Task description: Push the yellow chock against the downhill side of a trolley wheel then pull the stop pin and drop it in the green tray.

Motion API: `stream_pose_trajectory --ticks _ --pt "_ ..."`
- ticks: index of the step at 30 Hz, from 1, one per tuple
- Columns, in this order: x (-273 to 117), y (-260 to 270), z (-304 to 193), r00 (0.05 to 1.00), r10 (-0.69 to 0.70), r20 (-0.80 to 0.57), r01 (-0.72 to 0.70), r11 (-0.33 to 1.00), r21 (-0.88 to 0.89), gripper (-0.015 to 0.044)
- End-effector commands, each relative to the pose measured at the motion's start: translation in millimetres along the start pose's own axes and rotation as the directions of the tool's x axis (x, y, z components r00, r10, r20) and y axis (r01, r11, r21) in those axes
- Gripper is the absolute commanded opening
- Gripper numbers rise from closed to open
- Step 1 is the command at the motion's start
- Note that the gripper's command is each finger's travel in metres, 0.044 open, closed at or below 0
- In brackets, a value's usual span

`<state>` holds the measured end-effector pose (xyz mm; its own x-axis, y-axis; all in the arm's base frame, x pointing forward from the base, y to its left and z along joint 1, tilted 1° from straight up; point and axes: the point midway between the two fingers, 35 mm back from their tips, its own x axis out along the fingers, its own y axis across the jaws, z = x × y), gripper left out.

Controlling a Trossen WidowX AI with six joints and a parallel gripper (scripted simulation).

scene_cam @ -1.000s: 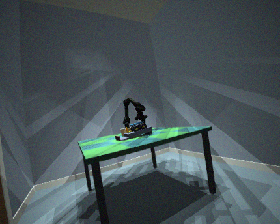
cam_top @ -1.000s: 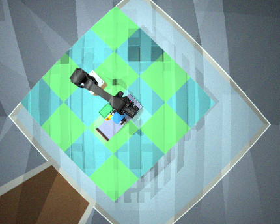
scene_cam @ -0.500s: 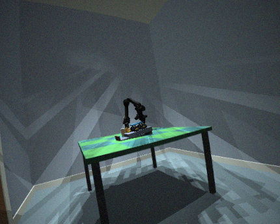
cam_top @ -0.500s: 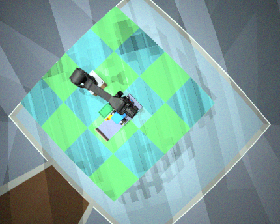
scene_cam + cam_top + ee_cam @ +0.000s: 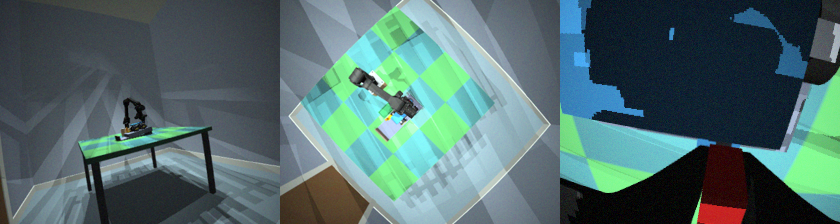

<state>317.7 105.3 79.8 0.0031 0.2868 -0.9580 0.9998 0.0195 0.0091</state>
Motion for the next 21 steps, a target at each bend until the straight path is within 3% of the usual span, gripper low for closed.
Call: stream_pose_trajectory --ticks 1,21 --pt "-5 0 -1 1.000 0.004 -0.004 -0.004 1.000 -0.004 0.0000" --pt "-16 0 -2 1.000 0.004 -0.003 -0.004 1.000 -0.004 0.0000"
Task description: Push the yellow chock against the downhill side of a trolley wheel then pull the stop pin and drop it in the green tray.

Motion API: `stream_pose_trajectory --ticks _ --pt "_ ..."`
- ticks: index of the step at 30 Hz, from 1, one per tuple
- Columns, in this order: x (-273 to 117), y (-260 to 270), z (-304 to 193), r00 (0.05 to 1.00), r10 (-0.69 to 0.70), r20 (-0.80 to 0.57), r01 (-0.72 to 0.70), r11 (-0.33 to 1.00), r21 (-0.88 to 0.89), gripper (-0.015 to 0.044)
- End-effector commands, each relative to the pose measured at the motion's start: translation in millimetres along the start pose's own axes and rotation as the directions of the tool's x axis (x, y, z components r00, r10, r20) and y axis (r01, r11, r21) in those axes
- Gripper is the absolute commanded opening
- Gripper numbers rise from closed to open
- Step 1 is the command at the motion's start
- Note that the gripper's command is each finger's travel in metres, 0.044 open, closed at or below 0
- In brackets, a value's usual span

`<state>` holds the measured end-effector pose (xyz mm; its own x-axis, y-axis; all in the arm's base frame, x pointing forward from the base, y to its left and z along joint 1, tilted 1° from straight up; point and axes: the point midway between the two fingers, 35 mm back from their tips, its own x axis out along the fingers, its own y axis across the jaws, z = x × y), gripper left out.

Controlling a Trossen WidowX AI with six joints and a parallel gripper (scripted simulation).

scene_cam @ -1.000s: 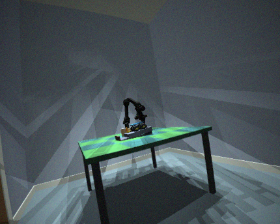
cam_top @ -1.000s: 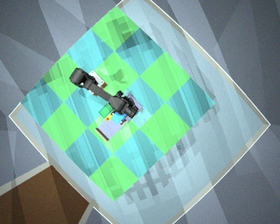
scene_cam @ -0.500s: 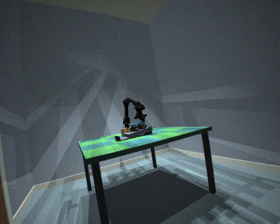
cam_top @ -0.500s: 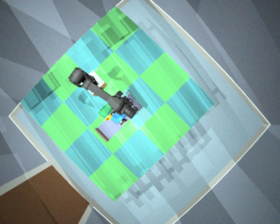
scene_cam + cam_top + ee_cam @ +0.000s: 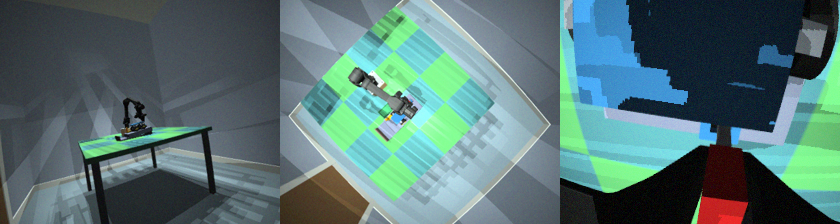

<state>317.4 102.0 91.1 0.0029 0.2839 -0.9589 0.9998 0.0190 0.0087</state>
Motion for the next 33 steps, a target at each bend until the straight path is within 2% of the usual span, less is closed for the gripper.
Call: stream_pose_trajectory --ticks 1,33 --pt "-5 0 -2 1.000 0.004 -0.006 -0.004 1.000 -0.005 0.0000" --pt "-21 1 -7 1.000 0.004 -0.006 -0.005 1.000 -0.005 0.0000"
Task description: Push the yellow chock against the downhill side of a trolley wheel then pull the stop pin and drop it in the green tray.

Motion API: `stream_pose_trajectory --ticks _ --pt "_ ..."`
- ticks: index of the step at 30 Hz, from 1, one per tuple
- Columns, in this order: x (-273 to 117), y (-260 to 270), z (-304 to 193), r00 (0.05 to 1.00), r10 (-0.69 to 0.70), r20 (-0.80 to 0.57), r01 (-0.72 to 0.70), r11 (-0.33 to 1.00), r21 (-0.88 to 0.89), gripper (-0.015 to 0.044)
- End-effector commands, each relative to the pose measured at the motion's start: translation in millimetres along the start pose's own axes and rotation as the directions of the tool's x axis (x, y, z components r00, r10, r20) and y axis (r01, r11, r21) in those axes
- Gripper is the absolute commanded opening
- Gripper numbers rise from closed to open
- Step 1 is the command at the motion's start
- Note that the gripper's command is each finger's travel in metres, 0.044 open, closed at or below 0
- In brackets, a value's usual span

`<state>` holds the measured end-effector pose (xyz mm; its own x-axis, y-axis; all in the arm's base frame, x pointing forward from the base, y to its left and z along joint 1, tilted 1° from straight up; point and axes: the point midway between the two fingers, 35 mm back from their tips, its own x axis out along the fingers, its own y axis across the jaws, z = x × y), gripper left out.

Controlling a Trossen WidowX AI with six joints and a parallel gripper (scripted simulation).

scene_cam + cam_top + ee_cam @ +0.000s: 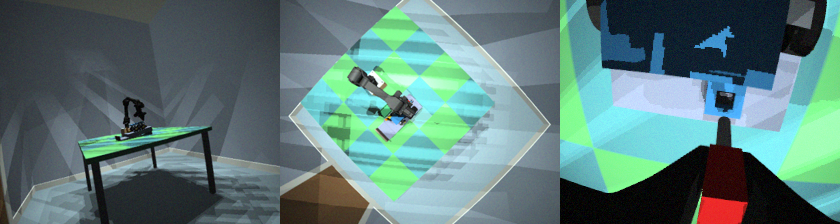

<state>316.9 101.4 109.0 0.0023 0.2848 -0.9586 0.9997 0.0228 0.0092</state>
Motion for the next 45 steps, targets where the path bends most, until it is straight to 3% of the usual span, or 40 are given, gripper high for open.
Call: stream_pose_trajectory --ticks 1,22,45 --pt "-4 2 -3 1.000 0.005 -0.005 -0.005 1.000 -0.001 0.0000" --pt "1 0 -32 1.000 0.005 -0.008 -0.005 1.000 -0.001 0.0000" --pt "5 -75 -33 1.000 -0.001 -0.008 0.001 1.000 0.001 0.0000"
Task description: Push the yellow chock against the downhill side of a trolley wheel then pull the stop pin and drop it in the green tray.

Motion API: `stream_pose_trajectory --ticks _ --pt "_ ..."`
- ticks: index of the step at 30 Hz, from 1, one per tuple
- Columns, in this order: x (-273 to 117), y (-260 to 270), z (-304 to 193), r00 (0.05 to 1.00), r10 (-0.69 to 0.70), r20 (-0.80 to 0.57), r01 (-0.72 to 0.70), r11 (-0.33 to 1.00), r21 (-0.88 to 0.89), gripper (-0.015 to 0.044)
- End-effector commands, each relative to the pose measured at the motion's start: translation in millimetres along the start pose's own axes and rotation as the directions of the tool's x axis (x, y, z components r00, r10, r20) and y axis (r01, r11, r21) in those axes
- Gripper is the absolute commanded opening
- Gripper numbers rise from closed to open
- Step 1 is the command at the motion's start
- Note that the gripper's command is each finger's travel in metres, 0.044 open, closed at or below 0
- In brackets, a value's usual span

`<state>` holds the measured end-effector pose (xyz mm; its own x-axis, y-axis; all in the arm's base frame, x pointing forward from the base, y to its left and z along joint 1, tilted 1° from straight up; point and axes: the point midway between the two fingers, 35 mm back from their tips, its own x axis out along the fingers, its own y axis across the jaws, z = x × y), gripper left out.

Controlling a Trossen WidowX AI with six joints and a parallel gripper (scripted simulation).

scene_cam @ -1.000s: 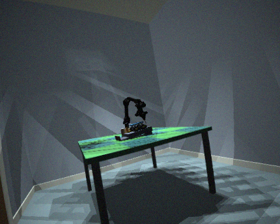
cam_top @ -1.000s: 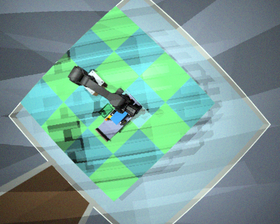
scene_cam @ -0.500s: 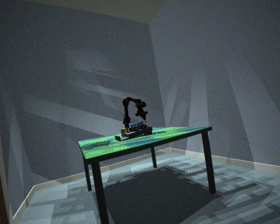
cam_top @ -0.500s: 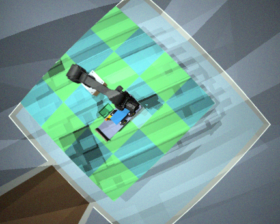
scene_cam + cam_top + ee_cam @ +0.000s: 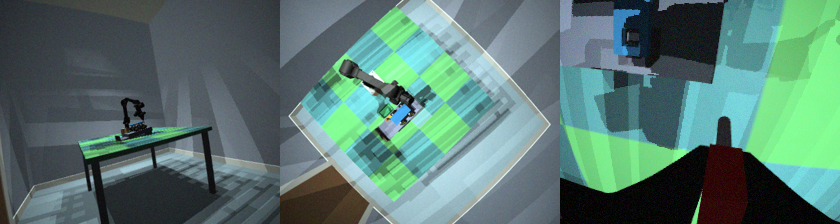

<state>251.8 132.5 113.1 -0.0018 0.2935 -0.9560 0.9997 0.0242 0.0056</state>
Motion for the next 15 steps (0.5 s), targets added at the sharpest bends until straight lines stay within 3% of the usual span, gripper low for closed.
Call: stream_pose_trajectory --ticks 1,15 --pt "0 -14 0 1.000 0.003 0.001 -0.003 1.000 0.001 0.0000" --pt "-3 -16 30 1.000 0.003 0.004 -0.003 1.000 0.001 0.0000"
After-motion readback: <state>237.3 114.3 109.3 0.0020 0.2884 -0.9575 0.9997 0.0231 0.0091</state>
